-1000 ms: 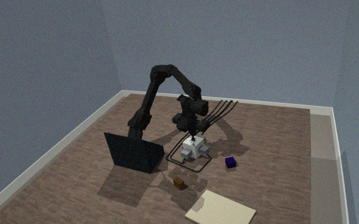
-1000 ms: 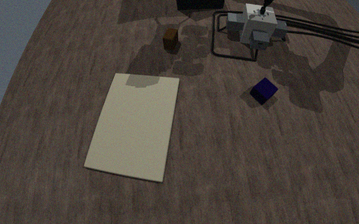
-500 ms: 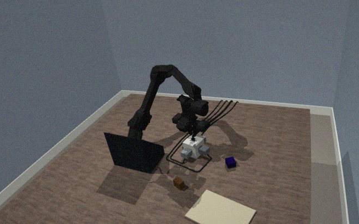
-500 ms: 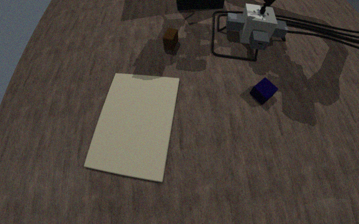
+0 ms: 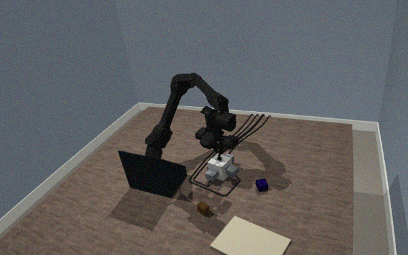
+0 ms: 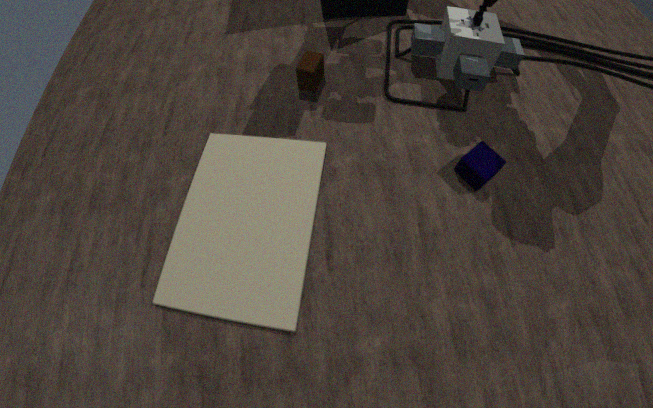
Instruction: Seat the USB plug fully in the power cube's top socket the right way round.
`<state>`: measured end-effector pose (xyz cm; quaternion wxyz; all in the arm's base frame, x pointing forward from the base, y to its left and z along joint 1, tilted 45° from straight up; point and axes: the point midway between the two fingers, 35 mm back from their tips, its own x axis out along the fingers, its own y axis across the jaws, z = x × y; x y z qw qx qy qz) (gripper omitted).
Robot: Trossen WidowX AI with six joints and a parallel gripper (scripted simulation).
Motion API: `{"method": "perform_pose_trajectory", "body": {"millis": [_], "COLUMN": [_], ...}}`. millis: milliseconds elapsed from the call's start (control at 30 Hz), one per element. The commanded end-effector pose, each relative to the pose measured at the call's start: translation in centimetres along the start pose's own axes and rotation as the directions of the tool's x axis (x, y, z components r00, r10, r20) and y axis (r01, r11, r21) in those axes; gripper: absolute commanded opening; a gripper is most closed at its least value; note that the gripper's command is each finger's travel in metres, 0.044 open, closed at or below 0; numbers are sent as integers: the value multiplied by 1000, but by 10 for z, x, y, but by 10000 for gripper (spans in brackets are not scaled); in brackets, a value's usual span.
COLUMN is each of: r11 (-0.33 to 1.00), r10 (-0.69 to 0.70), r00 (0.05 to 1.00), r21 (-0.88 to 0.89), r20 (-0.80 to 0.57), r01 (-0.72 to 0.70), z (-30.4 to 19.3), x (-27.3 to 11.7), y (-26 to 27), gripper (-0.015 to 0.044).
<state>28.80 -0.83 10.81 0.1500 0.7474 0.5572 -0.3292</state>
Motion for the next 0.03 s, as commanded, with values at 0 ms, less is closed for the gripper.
{"method": "perform_pose_trajectory", "body": {"millis": [0], "r11": [1000], "r10": [1], "r00": [1000], "r21": [-8], "r20": [4], "r01": [-1], "z": [-1], "x": [-5], "y": [1], "gripper": [95]}}
